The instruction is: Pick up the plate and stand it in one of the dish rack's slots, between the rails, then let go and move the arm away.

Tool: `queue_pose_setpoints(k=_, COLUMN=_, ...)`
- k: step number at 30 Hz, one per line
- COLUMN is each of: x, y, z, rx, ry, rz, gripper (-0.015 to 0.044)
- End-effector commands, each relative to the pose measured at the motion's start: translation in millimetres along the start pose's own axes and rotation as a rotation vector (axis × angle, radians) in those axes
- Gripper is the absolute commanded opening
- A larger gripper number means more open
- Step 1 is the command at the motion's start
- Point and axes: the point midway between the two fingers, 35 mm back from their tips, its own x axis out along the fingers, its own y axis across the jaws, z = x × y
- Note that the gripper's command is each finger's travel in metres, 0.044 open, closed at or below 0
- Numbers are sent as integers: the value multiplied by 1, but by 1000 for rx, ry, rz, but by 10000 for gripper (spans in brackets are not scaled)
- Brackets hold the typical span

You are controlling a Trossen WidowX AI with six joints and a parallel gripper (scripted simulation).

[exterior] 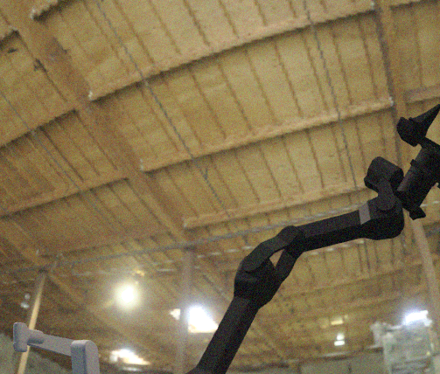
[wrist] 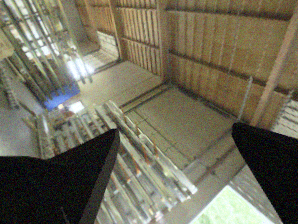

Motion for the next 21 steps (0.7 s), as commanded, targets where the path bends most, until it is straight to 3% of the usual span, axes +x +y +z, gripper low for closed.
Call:
queue_pose_setpoints(k=1, x=0, y=0, z=-1, rx=-1, ry=2, rz=2, gripper=400)
queue_pose_setpoints(k=21, x=4, y=28, z=-159, rx=-93, ry=268, rz=235, gripper=400)
